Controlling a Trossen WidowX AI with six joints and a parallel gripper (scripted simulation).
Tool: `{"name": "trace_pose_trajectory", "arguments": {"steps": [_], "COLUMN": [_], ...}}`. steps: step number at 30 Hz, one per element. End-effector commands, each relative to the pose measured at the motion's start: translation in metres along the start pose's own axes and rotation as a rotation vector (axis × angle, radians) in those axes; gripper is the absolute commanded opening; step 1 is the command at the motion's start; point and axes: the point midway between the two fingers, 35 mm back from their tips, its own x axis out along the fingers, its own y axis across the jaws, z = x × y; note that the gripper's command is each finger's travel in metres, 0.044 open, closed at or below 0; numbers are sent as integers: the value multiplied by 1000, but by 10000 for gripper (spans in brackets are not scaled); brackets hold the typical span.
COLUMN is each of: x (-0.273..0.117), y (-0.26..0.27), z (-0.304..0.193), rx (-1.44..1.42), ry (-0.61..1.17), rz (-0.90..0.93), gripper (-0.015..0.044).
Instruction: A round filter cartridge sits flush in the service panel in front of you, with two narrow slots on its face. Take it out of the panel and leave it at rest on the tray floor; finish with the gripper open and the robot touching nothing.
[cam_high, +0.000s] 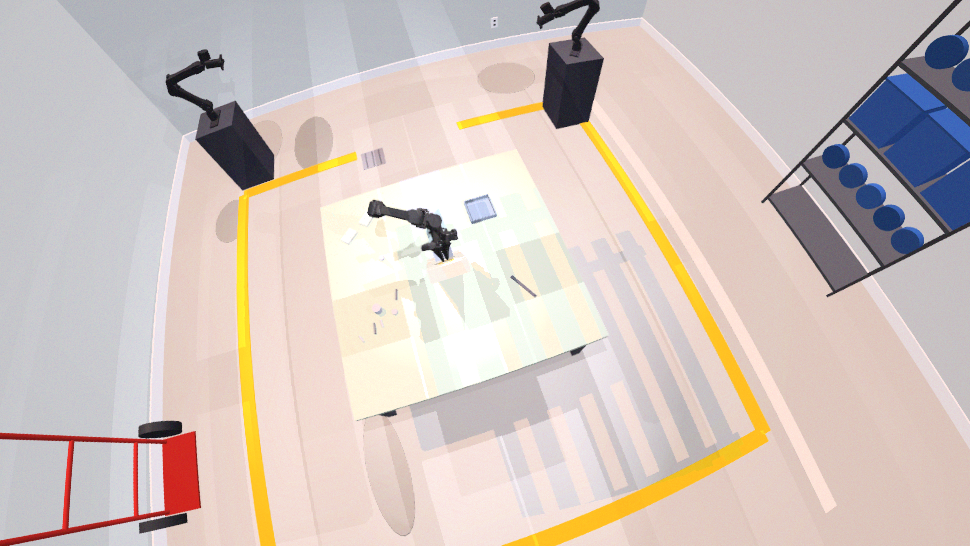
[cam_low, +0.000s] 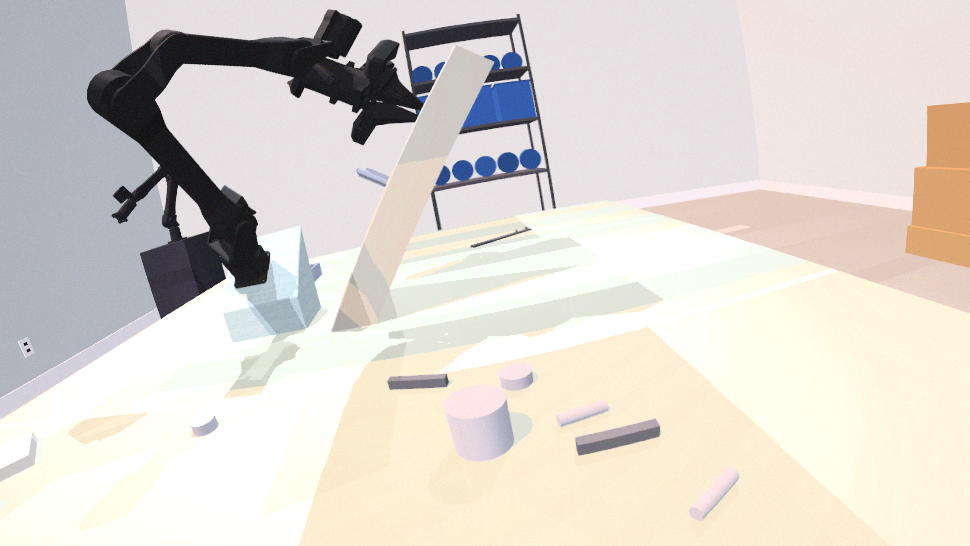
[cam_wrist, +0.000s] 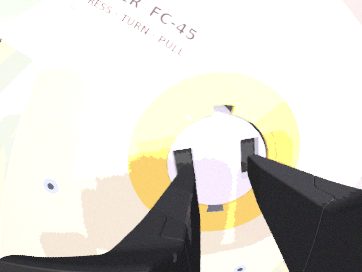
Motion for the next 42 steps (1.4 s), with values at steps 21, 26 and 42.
{"name": "trace_pose_trajectory", "arguments": {"steps": [21, 26, 42], "x": [4, 6, 15], "y": [0, 0, 0], "z": [1, 1, 1], "rx": [0, 0, 0], "ry": [-4, -4, -4], "rz": [3, 3, 2], "gripper": [115, 115, 115]}}
